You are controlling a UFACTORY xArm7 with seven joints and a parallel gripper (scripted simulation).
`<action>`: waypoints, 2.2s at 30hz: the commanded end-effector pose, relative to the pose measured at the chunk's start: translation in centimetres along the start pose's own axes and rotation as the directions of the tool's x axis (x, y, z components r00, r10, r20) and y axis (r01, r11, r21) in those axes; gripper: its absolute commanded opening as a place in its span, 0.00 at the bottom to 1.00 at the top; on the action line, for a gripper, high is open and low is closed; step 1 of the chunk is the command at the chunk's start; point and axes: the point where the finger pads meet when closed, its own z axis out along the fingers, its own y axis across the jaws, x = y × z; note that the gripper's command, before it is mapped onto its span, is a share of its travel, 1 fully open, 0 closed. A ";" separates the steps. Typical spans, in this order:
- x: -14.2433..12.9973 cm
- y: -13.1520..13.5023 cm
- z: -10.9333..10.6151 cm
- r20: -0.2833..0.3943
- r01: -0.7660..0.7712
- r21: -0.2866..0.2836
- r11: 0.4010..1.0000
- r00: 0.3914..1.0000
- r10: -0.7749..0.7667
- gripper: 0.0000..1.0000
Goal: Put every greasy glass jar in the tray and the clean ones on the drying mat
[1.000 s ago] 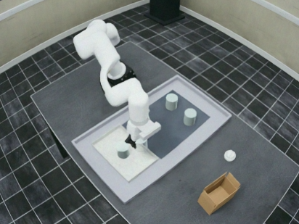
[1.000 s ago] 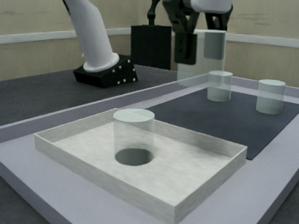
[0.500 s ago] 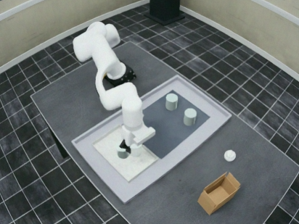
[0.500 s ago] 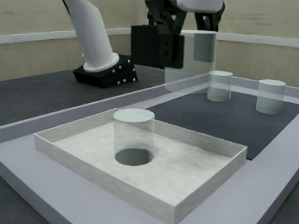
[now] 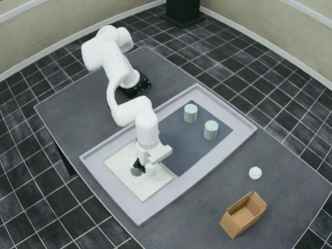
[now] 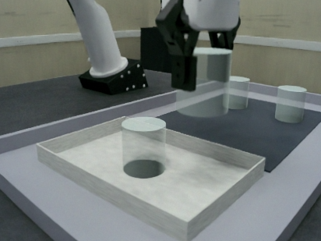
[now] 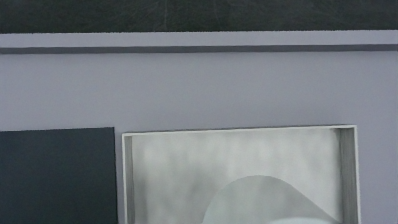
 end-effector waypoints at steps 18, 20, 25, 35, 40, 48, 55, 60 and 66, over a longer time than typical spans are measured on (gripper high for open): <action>0.2 0.0 4.9 -0.006 0.000 -0.001 1.000 1.000 0.000 0.00; 0.2 0.0 5.4 -0.006 0.000 -0.001 1.000 1.000 0.000 0.00; 0.2 0.0 6.7 -0.006 0.000 -0.001 1.000 1.000 0.000 0.00; 0.2 0.0 8.0 -0.006 0.000 -0.001 1.000 1.000 0.000 0.00; 0.2 0.0 8.2 -0.006 0.000 -0.001 1.000 1.000 0.000 0.00; 0.2 0.1 8.9 -0.006 0.000 -0.001 1.000 1.000 0.000 0.00; 0.2 0.1 9.9 -0.006 0.000 -0.001 1.000 1.000 0.000 0.00; 0.2 0.1 10.4 -0.006 0.000 -0.001 1.000 1.000 0.000 0.00; 0.2 0.1 10.5 -0.006 0.000 -0.001 1.000 1.000 0.000 0.00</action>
